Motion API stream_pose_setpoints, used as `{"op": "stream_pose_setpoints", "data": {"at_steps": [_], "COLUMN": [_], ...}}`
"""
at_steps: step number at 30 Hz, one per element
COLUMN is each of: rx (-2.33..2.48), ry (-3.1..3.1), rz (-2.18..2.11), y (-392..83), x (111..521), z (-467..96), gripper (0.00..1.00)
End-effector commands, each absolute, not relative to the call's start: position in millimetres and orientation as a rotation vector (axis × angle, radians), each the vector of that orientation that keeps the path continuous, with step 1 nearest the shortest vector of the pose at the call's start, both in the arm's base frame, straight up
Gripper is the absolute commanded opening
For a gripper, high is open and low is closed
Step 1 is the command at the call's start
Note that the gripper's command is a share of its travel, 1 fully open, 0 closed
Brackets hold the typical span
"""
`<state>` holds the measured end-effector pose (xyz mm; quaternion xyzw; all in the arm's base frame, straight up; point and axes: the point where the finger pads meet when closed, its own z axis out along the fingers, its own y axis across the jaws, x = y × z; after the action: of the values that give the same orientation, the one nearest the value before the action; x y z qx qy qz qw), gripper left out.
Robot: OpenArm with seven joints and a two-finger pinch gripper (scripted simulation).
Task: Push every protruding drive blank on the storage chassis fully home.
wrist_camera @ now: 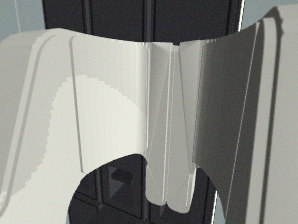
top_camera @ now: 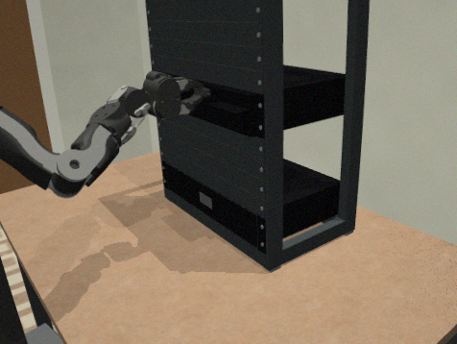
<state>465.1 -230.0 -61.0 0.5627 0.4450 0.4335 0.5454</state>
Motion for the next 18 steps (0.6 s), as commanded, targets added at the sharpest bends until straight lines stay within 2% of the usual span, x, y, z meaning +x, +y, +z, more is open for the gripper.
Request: {"op": "stream_pose_setpoints", "data": {"at_steps": [1,18], "rx": [1.32,1.321], "ry": [1.05,1.05], "rz": [1.035,1.035], "y": [-229.4,-230.0], "x": [466.1,468.5], "z": [-56.8,-56.9], "gripper": [0.0,0.0]}}
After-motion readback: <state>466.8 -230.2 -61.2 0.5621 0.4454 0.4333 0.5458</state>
